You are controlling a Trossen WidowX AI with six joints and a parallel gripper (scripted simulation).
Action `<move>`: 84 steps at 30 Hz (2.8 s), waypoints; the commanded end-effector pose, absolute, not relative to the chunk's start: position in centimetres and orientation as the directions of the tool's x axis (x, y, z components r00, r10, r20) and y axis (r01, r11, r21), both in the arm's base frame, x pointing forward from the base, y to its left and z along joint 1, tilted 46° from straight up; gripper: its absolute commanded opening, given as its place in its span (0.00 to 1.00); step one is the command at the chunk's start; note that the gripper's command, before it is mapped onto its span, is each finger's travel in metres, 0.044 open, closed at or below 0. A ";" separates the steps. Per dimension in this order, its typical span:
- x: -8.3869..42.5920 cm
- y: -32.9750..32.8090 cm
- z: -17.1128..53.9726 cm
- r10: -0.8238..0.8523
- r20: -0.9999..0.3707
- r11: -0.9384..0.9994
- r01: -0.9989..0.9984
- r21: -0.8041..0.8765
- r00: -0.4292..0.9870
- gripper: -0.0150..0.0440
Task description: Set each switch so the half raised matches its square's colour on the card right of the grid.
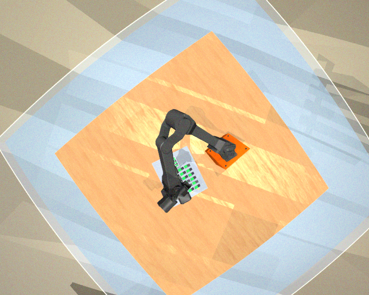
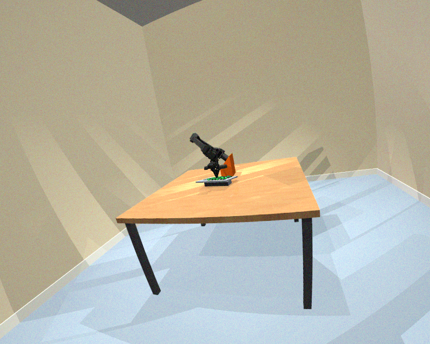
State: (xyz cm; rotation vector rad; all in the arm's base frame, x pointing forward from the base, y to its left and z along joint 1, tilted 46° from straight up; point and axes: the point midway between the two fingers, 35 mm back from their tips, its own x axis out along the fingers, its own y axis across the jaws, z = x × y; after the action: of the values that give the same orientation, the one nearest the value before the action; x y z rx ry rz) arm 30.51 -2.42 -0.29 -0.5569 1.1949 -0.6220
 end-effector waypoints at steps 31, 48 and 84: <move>28.7 1.9 3.7 -0.699 -0.665 0.710 0.139 -0.691 0.264 0.25; 29.3 -2.5 3.2 -0.703 -0.670 0.708 0.140 -0.692 0.240 0.25; 30.0 -4.2 1.7 -0.703 -0.669 0.707 0.140 -0.693 0.240 0.25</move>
State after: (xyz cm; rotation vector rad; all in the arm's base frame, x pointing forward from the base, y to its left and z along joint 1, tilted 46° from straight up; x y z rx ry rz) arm 30.05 -4.16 1.79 -0.5602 1.1938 -0.6261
